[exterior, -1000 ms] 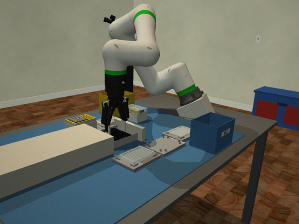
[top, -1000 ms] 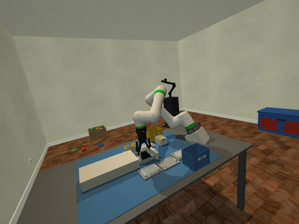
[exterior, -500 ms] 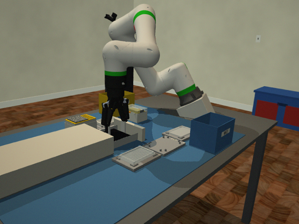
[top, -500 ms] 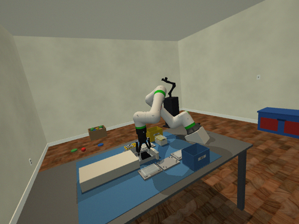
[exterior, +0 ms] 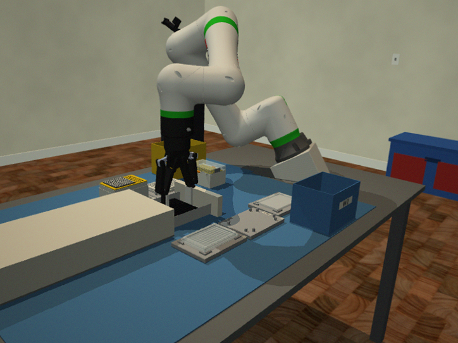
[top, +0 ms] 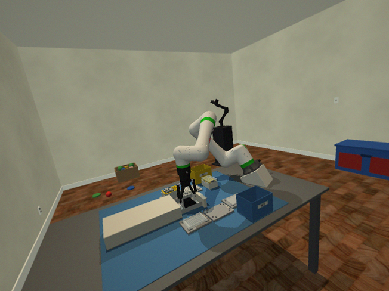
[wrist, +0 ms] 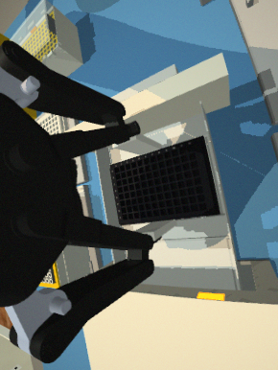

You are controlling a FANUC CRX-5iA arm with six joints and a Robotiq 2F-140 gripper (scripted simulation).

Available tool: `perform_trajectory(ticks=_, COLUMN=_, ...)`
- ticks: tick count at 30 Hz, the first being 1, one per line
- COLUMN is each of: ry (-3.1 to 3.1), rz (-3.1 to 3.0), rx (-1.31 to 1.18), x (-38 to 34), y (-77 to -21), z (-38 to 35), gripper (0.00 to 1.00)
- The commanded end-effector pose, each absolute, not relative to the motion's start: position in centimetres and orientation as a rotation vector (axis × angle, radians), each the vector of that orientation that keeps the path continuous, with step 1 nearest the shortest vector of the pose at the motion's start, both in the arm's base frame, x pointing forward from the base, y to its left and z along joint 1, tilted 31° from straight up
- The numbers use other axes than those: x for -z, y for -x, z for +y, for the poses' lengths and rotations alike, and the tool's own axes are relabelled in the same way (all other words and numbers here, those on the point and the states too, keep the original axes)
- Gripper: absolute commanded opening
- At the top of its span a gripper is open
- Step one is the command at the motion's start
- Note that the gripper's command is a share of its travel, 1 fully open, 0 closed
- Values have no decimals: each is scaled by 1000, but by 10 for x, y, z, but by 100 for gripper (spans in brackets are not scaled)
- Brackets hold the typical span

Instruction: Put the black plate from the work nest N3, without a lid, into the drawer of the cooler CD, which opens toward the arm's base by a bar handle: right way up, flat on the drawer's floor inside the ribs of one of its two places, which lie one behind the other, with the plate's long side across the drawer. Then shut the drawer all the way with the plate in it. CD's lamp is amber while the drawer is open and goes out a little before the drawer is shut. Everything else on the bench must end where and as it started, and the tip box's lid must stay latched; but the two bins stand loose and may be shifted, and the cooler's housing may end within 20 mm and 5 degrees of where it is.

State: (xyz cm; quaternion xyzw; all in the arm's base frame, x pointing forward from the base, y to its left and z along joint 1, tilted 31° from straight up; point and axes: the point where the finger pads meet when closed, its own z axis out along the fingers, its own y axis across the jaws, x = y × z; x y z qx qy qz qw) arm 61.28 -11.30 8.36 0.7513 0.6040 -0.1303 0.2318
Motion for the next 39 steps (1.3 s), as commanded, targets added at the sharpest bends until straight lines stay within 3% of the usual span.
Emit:
perform_trajectory(ticks=1, ry=-2065, rz=1660, rx=358, x=-83, y=-613, z=-113, gripper=0)
perform_trajectory(ticks=39, ry=-2065, rz=1660, rx=358, x=-82, y=-618, z=-115, gripper=0)
